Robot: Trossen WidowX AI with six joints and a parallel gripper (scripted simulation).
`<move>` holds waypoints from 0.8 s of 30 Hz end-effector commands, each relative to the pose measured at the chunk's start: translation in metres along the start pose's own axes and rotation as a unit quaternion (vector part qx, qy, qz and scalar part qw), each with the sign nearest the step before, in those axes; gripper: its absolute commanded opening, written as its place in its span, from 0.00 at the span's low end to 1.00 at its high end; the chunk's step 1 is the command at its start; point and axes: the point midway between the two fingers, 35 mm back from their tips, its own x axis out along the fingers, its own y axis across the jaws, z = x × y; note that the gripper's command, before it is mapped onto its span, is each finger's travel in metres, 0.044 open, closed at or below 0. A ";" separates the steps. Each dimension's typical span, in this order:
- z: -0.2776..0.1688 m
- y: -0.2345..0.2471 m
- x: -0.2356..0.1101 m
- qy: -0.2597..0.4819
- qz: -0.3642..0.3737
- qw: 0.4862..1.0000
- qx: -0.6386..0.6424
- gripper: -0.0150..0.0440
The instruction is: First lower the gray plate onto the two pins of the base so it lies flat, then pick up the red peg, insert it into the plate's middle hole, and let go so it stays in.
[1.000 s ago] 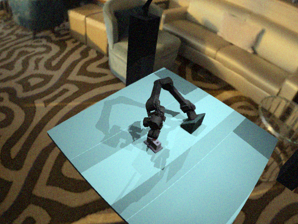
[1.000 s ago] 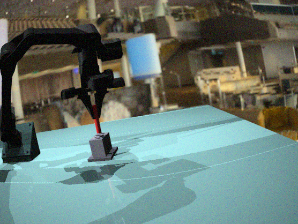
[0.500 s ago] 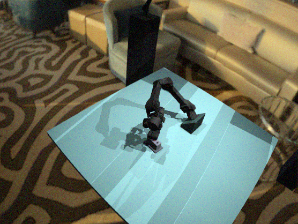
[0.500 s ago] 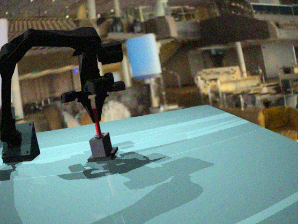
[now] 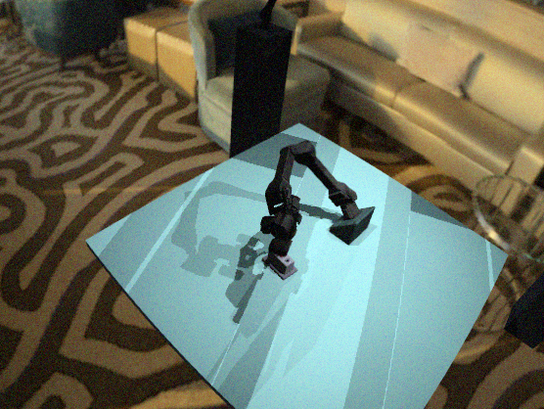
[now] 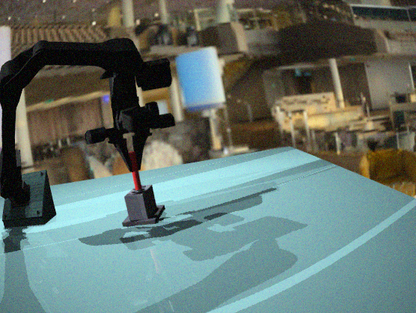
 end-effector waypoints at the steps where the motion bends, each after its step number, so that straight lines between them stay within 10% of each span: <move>1: -0.001 -0.001 0.001 0.000 0.000 1.000 0.000 0.25; 18: -0.001 -0.001 0.001 0.000 0.000 1.000 0.000 0.25; 24: -0.001 -0.001 0.001 0.000 0.000 1.000 0.000 0.51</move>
